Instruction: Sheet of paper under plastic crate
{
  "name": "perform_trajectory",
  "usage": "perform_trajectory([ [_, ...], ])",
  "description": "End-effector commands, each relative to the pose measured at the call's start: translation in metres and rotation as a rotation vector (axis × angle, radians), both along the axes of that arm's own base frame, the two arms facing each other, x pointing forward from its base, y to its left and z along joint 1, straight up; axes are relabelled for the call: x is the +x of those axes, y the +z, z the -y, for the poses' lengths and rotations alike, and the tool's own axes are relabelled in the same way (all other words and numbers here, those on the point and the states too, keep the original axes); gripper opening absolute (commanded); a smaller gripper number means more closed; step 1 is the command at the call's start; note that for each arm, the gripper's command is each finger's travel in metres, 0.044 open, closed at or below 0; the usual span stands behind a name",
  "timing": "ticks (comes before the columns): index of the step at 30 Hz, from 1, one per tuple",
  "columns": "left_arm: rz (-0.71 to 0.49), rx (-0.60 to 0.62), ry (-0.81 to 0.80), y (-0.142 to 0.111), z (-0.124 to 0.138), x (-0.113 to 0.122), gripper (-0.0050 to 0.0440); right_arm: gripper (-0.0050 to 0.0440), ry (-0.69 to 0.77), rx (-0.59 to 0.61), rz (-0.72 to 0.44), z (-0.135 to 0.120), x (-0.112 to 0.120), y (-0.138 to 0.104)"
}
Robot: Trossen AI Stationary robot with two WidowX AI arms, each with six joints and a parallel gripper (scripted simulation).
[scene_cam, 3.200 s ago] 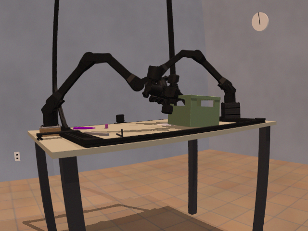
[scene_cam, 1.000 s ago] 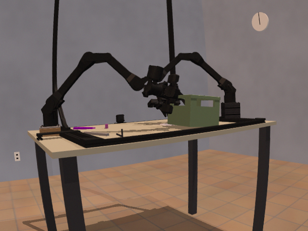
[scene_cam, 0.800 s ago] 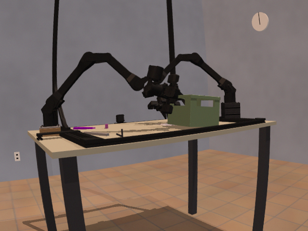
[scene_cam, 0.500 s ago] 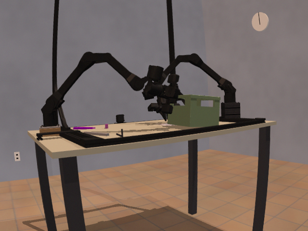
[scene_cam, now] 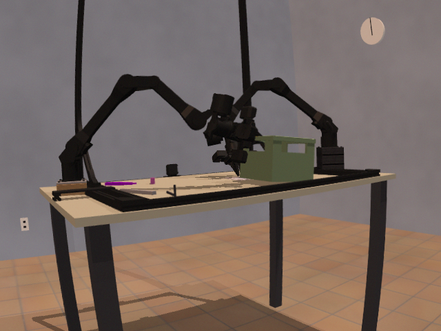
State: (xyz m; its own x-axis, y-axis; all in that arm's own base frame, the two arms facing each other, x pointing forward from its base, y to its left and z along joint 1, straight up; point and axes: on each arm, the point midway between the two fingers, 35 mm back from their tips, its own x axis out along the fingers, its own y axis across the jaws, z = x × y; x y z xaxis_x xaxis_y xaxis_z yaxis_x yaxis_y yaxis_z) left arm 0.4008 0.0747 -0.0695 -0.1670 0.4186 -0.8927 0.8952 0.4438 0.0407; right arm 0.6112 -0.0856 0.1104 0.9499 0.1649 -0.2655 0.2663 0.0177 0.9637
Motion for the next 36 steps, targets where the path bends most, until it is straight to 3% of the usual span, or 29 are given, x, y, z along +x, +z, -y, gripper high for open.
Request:
perform_trajectory([
  [1, -0.011, 0.0, -0.005, -0.0062, -0.0004, -0.0021, 0.006, 0.0, 0.0, -0.005, 0.083, 0.0005, 0.0045, 0.0406],
  [36, -0.011, 0.0, -0.005, -0.0137, -0.0089, -0.0064, 0.006, 0.0, 0.0, -0.005, 0.083, 0.0005, 0.0045, 0.0406],
])
